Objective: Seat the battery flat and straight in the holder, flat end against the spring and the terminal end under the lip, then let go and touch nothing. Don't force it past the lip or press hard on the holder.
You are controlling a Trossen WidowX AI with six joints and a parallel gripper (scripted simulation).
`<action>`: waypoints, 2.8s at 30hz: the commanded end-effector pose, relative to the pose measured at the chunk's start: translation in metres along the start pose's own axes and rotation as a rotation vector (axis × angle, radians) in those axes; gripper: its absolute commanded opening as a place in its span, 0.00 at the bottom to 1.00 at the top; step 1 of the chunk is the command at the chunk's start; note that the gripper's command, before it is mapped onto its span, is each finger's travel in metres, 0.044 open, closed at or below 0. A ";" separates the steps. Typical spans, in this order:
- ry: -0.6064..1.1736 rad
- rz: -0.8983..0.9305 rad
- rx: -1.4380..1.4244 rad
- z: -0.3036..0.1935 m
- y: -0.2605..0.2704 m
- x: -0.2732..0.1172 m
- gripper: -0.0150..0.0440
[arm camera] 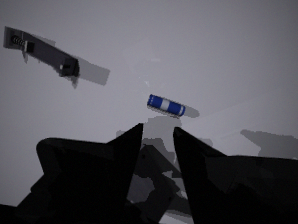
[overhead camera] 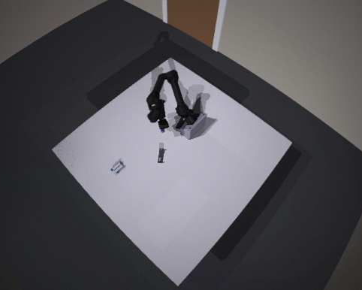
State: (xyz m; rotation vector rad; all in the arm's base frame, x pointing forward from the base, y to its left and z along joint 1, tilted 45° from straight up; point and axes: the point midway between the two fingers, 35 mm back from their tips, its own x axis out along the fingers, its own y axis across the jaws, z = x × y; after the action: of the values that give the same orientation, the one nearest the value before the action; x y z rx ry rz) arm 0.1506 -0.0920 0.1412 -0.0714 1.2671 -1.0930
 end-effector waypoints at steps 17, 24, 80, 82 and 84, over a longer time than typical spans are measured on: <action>-0.002 -0.014 -1.251 -0.004 -0.019 0.054 0.63; -0.001 -0.016 -1.331 -0.004 -0.020 0.056 0.63; -0.001 -0.020 -1.330 -0.004 -0.021 0.106 0.43; -0.001 -0.020 -1.330 -0.004 -0.021 0.106 0.41; -0.001 -0.020 -1.330 -0.004 -0.021 0.106 0.39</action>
State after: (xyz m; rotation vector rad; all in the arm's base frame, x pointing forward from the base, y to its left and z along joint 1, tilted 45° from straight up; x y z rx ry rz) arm 0.1242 -0.1741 0.0774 -1.0700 1.7890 -0.1051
